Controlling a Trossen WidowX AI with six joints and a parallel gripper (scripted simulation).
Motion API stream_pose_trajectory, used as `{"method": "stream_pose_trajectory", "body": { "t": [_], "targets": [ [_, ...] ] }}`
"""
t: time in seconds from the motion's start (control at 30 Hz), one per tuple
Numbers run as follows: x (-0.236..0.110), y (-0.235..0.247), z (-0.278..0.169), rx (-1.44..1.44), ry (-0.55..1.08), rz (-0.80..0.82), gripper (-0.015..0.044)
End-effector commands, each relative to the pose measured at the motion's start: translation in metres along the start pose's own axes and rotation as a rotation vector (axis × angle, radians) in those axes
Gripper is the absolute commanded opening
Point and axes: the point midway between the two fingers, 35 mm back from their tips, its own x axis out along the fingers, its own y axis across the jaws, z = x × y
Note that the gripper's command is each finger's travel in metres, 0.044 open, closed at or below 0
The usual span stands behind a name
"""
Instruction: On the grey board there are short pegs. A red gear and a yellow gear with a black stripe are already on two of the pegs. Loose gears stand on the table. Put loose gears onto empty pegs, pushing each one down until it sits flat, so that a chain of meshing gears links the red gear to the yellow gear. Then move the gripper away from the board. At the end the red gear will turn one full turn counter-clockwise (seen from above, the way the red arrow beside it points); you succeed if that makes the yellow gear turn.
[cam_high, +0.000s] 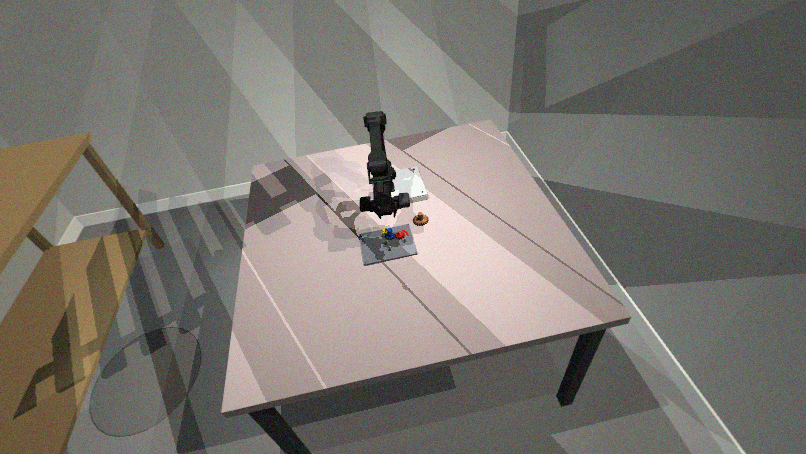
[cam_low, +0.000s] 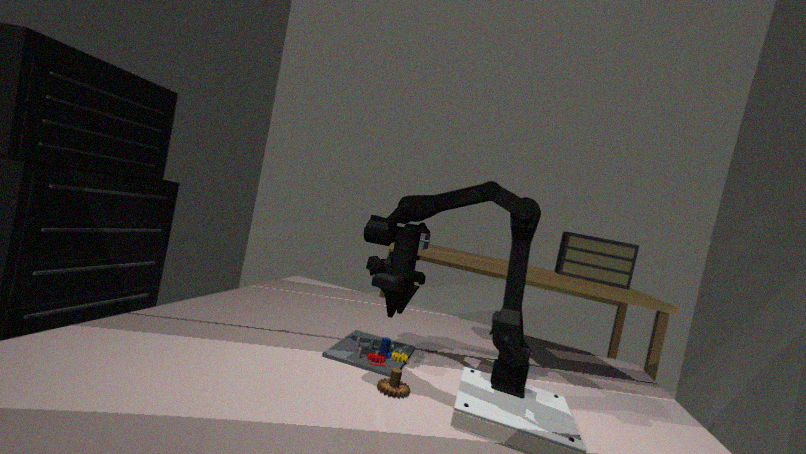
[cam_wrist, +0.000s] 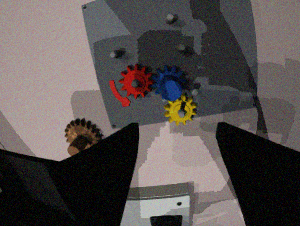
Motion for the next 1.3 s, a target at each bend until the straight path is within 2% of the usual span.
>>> {"method": "stream_pose_trajectory", "body": {
  "t": [0.0,0.13,0.17,1.27],
  "targets": [
    [-0.0217,-0.0001,0.0002,-0.004,-0.028,0.0,0.0324],
    [-0.0217,-0.0001,0.0002,-0.004,-0.028,0.0,0.0429],
    [-0.0217,-0.0001,0.0002,-0.004,-0.028,0.0,0.044],
    [-0.0217,-0.0001,0.0002,-0.004,-0.028,0.0,0.044]
  ]
}}
